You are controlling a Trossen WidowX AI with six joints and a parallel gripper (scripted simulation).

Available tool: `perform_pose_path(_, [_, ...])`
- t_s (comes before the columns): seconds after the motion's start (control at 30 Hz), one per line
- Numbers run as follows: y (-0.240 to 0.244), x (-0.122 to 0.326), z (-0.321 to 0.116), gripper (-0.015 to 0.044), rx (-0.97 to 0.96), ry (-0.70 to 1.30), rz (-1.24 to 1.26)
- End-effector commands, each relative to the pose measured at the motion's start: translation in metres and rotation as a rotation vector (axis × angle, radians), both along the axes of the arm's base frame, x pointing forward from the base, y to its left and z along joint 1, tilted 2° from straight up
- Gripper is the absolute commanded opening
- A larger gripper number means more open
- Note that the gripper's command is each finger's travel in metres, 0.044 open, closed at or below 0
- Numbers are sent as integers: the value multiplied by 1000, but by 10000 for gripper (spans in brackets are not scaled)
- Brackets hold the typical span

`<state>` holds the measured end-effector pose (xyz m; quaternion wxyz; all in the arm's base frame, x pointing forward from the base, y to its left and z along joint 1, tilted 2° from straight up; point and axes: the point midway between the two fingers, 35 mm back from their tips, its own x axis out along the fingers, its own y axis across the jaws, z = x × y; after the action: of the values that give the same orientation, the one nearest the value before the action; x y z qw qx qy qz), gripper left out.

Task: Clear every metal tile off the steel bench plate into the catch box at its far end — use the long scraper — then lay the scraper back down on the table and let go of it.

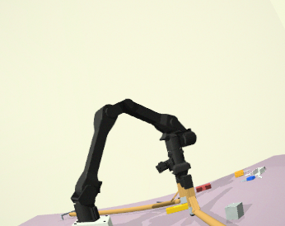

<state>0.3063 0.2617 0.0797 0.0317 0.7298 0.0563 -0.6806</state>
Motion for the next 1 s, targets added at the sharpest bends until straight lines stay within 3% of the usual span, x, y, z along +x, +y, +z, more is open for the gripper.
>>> perform_pose_path(0.0, [5, 1, -1, 0, -7, 2, -2])
perform_pose_path(0.97, [53, 0, 2, 0, -2, 2, -2])
